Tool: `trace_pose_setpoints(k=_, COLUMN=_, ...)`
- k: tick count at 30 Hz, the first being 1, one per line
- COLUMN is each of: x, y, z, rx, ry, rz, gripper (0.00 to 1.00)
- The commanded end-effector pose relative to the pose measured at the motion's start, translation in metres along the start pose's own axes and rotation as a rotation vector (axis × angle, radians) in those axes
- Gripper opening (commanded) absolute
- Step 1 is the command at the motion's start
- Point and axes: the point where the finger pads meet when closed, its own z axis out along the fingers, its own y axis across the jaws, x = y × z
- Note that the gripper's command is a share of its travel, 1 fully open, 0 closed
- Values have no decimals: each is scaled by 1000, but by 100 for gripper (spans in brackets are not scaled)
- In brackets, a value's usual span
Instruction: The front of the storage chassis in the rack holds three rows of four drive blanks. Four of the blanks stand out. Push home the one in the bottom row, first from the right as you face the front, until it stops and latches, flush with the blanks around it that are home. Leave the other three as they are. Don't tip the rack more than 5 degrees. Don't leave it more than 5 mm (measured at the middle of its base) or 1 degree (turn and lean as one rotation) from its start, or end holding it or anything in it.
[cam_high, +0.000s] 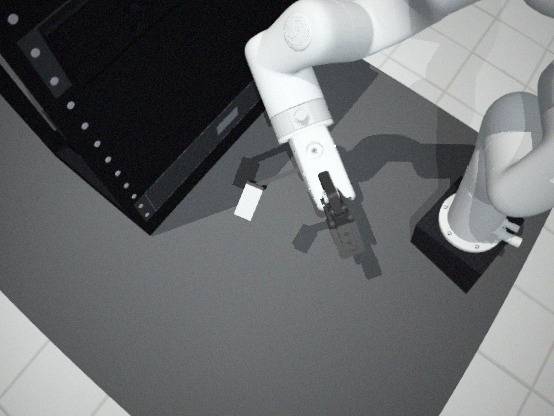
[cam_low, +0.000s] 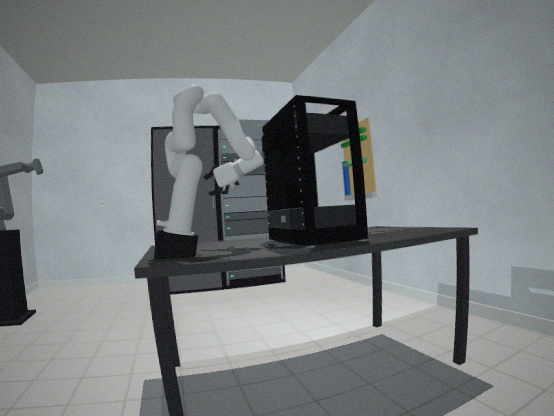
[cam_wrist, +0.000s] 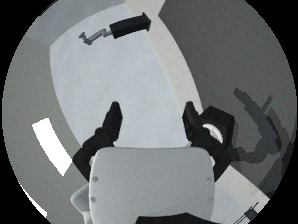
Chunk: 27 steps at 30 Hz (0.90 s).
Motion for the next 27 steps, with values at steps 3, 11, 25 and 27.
trace_pose_setpoints(k=3, x=7, y=-7, z=4, rx=-6, ry=14, rz=-19, gripper=100)
trace_pose_setpoints(k=11, x=27, y=-30, z=9, rx=-10, ry=83, rz=-46, gripper=100)
trace_pose_setpoints(k=25, x=73, y=-73, z=-26, rx=32, ry=347, rz=23, gripper=100)
trace_pose_setpoints(k=27, x=80, y=-82, z=-34, rx=47, ry=396, rz=38, gripper=100)
